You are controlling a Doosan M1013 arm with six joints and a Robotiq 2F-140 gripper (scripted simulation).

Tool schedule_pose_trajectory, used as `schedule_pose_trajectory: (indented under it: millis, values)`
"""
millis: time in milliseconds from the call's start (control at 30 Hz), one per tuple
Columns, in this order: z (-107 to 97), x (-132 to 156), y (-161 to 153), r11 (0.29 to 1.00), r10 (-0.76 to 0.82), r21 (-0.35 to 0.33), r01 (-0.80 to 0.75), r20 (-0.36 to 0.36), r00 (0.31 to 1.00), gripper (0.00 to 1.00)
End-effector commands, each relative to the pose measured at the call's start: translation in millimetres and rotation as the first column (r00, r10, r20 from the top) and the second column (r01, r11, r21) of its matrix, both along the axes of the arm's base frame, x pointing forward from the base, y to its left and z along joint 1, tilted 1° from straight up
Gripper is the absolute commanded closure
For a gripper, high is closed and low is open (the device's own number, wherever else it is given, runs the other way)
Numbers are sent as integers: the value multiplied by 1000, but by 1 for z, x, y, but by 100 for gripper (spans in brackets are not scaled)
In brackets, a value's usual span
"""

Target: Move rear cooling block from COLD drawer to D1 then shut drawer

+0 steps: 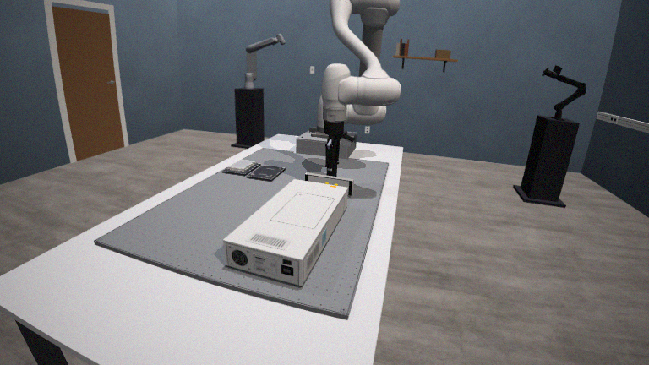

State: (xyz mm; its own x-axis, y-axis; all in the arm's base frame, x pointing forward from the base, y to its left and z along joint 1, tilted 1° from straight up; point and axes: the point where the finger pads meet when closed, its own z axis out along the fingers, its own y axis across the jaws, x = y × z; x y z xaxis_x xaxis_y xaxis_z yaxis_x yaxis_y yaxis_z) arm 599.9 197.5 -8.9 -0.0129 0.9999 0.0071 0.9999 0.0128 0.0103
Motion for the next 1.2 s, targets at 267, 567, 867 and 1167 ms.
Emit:
schedule_pose_trajectory:
  millis: [267,567,867,1167]
  values:
    - [2,-11,1,1000,5,-3,-5,5,1000,66]
    - [2,-23,1,1000,4,-3,-4,6,1000,66]
    - [2,-32,1,1000,4,-3,-4,6,1000,66]
    - [1,-41,0,1000,5,-3,-5,5,1000,66]
